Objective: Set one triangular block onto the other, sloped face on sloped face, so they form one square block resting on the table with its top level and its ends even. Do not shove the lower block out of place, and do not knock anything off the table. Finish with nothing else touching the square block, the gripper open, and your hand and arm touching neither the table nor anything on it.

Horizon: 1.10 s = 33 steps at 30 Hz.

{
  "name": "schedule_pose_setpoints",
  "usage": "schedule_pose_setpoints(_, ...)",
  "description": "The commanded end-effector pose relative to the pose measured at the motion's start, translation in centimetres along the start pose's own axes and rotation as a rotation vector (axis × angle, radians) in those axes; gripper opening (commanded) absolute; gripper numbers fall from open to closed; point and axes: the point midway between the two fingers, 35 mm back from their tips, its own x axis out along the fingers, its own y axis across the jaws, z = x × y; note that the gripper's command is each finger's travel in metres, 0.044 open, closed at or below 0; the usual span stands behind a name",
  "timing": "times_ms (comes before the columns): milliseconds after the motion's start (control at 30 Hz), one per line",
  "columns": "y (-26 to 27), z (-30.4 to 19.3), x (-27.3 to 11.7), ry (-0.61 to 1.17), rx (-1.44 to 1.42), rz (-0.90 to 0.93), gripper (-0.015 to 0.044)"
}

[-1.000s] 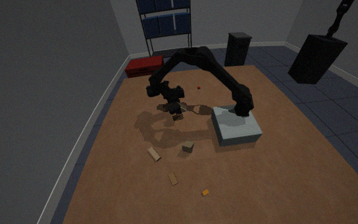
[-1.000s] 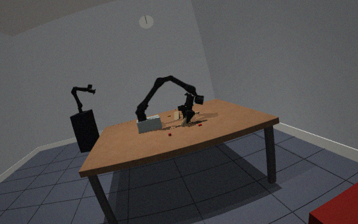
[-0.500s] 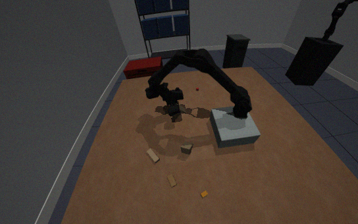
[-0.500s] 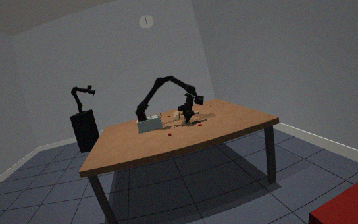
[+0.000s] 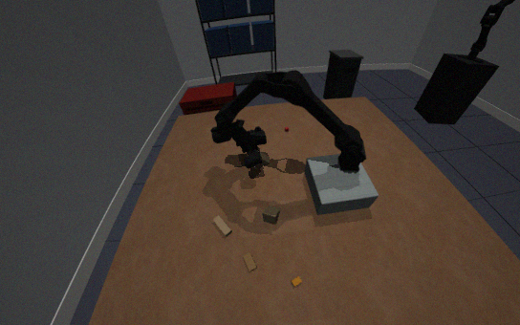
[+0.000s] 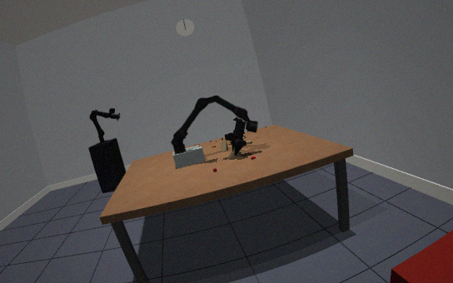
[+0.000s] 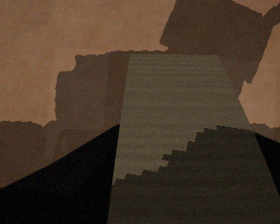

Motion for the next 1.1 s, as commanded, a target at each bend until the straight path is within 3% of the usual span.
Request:
schedule_pose_setpoints(0,0.0,0.2,-0.1,0.022,0.000,0.000,0.0000)
schedule_pose_setpoints(1067,0.1,5.8,0.3,0.851,0.002,-0.003,0.0000)
